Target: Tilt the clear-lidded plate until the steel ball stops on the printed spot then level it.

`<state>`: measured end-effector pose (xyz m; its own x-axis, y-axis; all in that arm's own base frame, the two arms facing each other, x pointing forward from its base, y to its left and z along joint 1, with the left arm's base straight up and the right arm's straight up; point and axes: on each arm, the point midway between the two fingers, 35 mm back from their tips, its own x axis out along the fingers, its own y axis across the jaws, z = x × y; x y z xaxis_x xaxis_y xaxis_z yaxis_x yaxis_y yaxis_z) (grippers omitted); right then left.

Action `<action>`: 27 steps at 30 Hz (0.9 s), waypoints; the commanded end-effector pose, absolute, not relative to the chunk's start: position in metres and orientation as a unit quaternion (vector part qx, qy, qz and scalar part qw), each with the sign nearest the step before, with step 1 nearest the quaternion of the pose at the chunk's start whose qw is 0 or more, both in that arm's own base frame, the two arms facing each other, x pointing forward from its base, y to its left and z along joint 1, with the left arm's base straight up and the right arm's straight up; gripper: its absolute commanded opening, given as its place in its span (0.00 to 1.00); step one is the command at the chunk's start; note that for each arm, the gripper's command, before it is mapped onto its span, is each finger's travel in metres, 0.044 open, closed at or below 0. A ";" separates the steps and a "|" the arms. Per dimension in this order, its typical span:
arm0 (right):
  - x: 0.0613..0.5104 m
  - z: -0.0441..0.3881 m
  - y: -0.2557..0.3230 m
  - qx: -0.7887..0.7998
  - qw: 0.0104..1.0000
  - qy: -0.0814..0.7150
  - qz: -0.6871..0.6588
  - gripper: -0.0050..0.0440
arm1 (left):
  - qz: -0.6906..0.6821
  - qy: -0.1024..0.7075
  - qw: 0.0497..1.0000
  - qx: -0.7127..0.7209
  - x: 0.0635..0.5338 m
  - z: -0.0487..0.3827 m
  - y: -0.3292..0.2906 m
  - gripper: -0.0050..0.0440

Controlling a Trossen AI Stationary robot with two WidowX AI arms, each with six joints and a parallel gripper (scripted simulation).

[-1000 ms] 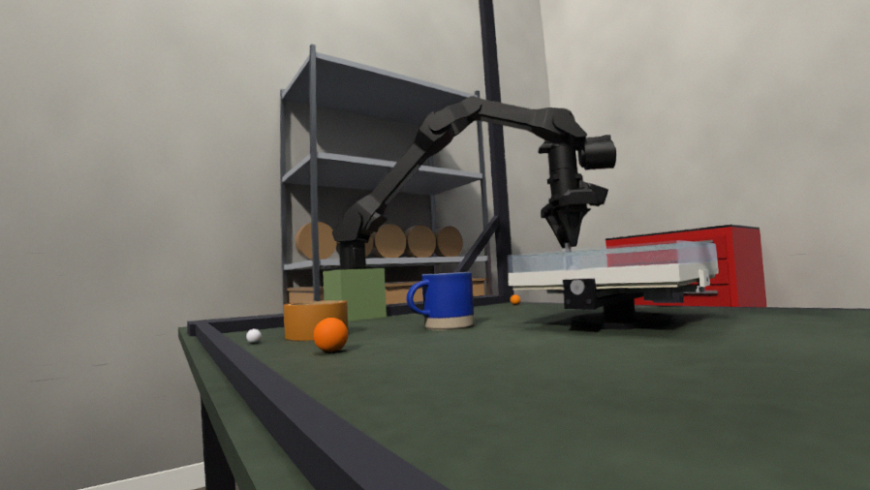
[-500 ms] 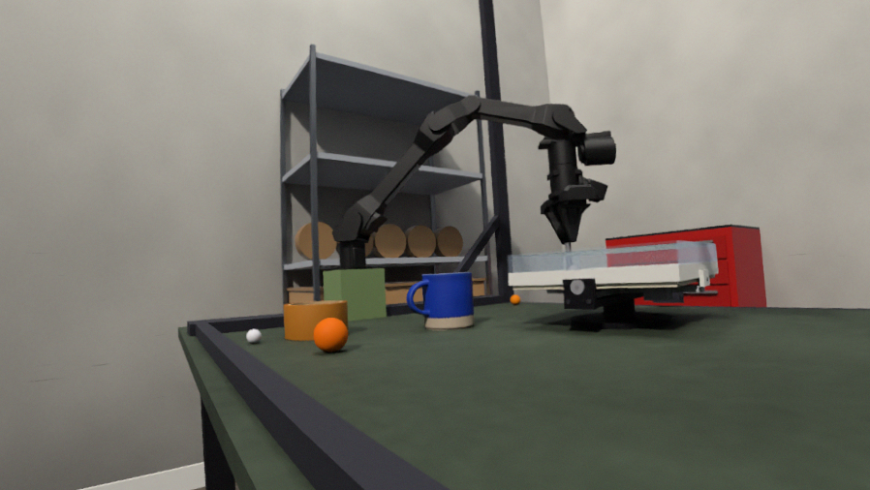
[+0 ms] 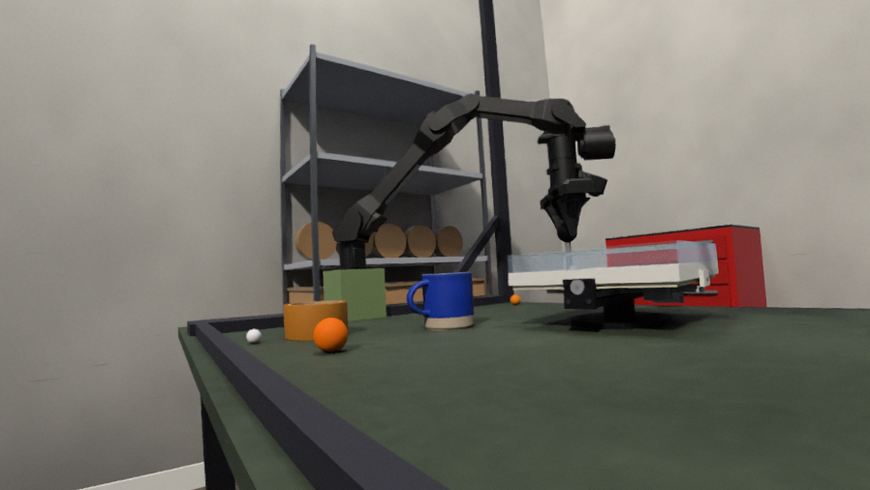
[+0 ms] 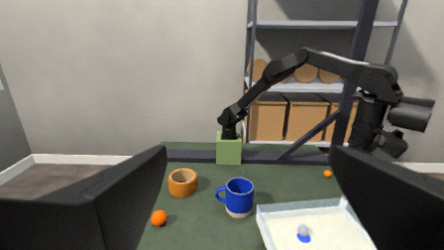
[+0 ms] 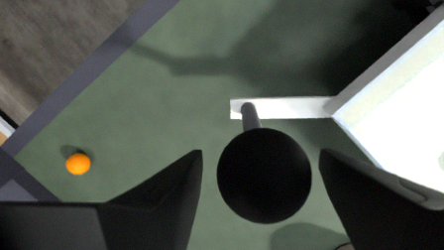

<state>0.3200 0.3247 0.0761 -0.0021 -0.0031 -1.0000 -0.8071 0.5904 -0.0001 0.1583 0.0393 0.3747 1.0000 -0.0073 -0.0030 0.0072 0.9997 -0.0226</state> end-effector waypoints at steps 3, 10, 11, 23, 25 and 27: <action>0.323 0.102 0.330 -0.314 0.649 0.610 0.328 0.65 | -0.004 0.000 1.000 0.000 0.158 0.381 0.039 0.92; 0.323 0.104 0.329 -0.314 0.648 0.611 0.328 0.65 | -0.004 0.000 1.000 0.000 0.158 0.381 0.039 0.92; 0.323 0.104 0.329 -0.314 0.648 0.611 0.328 0.65 | -0.004 0.000 1.000 0.000 0.158 0.381 0.039 0.92; 0.323 0.104 0.329 -0.314 0.648 0.612 0.328 0.92 | -0.004 0.000 1.000 0.000 0.158 0.381 0.039 0.92; 0.323 0.104 0.329 -0.314 0.648 0.611 0.328 0.92 | -0.004 0.000 1.000 0.000 0.158 0.381 0.039 0.92; 0.323 0.104 0.329 -0.314 0.648 0.611 0.328 0.92 | -0.004 0.000 1.000 0.000 0.158 0.381 0.039 0.92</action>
<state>0.3200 0.3247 0.0826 -0.0015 -0.0025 -1.0000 -0.8071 0.5904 -0.0002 0.1583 0.0393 0.3747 1.0000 -0.0073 -0.0030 0.0072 0.9997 -0.0226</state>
